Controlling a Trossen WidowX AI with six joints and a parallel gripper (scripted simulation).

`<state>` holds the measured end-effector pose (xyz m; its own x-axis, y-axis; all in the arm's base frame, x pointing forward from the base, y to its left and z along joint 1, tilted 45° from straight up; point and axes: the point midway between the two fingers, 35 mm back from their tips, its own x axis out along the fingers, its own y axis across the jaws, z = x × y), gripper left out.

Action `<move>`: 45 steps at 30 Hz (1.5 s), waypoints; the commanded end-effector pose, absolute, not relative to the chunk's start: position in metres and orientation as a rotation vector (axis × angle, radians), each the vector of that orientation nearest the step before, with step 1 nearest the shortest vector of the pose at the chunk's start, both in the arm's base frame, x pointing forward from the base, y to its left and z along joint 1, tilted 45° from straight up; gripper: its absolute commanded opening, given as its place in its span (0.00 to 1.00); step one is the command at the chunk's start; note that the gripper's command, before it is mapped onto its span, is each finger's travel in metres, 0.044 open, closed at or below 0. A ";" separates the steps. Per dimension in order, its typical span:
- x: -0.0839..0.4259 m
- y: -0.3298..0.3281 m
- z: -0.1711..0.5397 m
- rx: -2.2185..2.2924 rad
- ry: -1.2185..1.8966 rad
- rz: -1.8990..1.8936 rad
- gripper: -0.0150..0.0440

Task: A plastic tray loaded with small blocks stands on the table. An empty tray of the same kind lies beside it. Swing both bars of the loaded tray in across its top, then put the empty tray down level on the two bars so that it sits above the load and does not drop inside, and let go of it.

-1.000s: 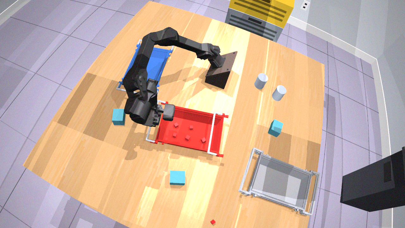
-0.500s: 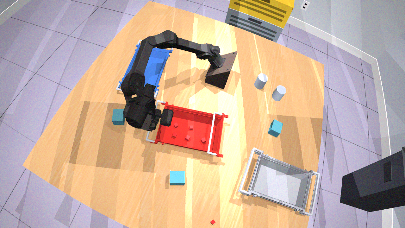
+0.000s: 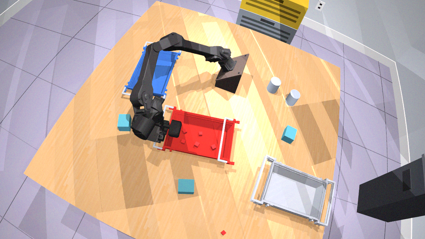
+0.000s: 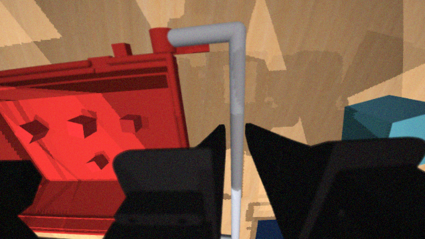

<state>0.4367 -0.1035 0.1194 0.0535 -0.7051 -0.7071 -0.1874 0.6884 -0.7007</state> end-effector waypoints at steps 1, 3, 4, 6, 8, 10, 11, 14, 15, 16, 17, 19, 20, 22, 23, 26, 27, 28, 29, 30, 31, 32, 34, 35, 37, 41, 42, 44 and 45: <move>0.436 -0.106 0.115 -0.775 1.502 -0.451 0.40; 0.436 -0.102 0.116 -0.775 1.502 -0.450 0.40; 0.435 -0.099 0.117 -0.775 1.502 -0.450 0.40; 0.434 -0.090 0.120 -0.774 1.502 -0.450 0.40; 0.433 -0.081 0.122 -0.774 1.502 -0.449 0.40; 0.432 -0.076 0.123 -0.774 1.502 -0.449 0.40; 0.431 -0.073 0.123 -0.774 1.502 -0.449 0.40; 0.430 -0.065 0.120 -0.774 1.503 -0.449 0.40; 0.429 -0.063 0.119 -0.774 1.503 -0.449 0.40; 0.429 -0.061 0.118 -0.774 1.503 -0.448 0.40; 0.428 -0.059 0.116 -0.773 1.503 -0.448 0.40; 0.427 -0.055 0.114 -0.773 1.503 -0.448 0.40; 0.427 -0.053 0.112 -0.773 1.503 -0.448 0.40; 0.426 -0.050 0.108 -0.773 1.503 -0.448 0.40; 0.425 -0.048 0.106 -0.773 1.503 -0.448 0.40; 0.423 -0.044 0.095 -0.773 1.503 -0.448 0.40; 0.423 -0.043 0.090 -0.773 1.503 -0.447 0.40; 0.422 -0.042 0.086 -0.773 1.503 -0.447 0.40; 0.422 -0.042 0.082 -0.773 1.503 -0.447 0.40; 0.421 -0.043 0.079 -0.773 1.503 -0.447 0.40; 0.421 -0.043 0.075 -0.773 1.503 -0.447 0.40; 0.421 -0.043 0.073 -0.773 1.503 -0.447 0.40; 0.421 -0.043 0.073 -0.773 1.503 -0.447 0.40; 0.421 -0.042 0.074 -0.773 1.503 -0.447 0.40; 0.421 -0.038 0.078 -0.772 1.503 -0.447 0.40; 0.422 -0.026 0.094 -0.772 1.504 -0.446 0.40; 0.422 -0.023 0.098 -0.772 1.504 -0.446 0.40; 0.421 -0.017 0.107 -0.772 1.504 -0.446 0.40; 0.421 -0.015 0.109 -0.772 1.504 -0.446 0.40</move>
<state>0.4205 -0.0243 0.0958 0.0483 -0.6955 -0.7169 -0.2026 0.6960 -0.6889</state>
